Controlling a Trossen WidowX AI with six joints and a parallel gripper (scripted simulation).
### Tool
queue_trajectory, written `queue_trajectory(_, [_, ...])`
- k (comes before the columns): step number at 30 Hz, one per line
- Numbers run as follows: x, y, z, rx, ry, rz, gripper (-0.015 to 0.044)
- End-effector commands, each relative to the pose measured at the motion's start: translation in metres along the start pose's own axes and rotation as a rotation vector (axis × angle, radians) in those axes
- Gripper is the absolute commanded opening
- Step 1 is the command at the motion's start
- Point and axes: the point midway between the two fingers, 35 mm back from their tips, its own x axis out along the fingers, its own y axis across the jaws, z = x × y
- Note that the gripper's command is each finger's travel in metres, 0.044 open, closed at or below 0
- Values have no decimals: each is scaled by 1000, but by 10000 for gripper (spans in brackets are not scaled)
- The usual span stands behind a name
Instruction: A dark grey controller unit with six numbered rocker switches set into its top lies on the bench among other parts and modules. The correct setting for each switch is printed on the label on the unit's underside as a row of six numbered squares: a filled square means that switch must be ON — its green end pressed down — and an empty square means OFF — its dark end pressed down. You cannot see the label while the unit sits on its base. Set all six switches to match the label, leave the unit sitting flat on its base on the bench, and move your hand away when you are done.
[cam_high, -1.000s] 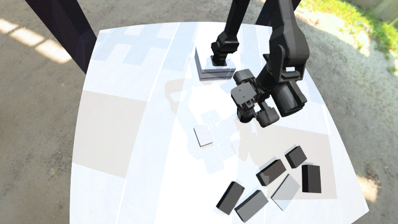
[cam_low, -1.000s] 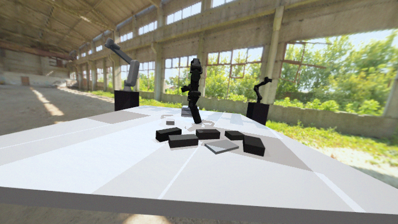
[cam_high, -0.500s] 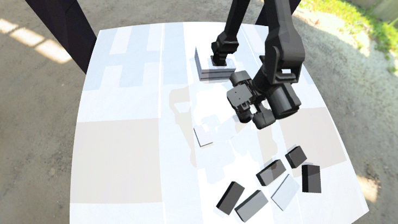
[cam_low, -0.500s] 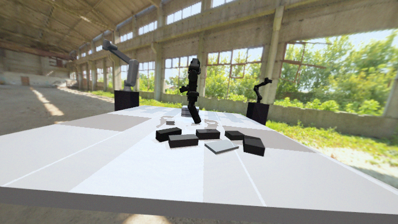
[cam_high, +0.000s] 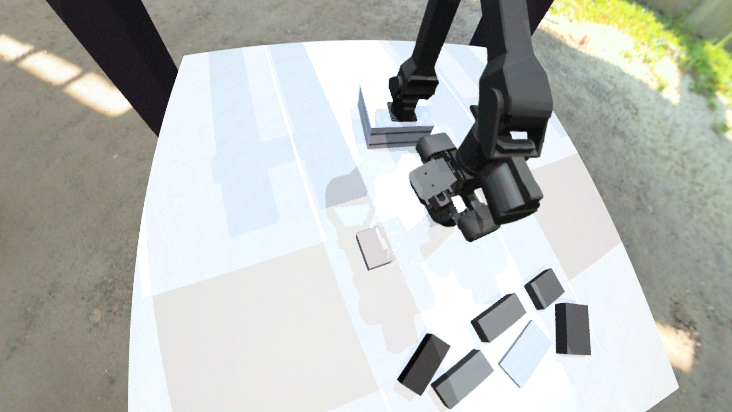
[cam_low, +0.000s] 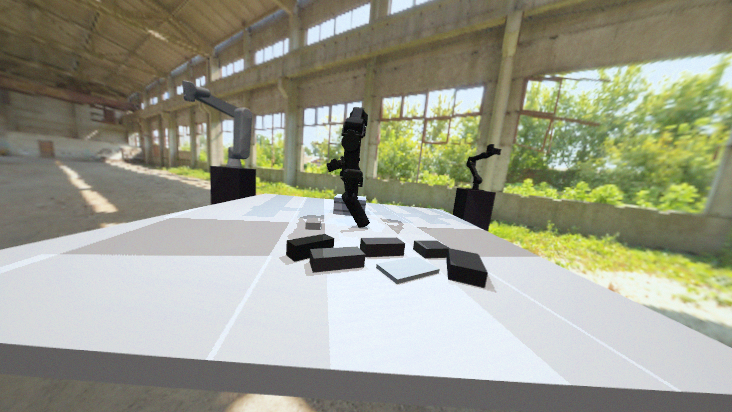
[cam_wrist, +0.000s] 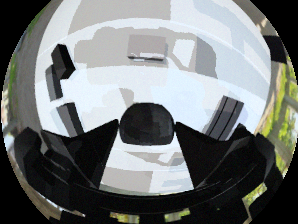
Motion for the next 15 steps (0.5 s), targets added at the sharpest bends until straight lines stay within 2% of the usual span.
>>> queue_trajectory(1, [8,-3,2,-9,4,-21,338])
queue_trajectory(15, [13,-4,11,-9,3,-21,338])
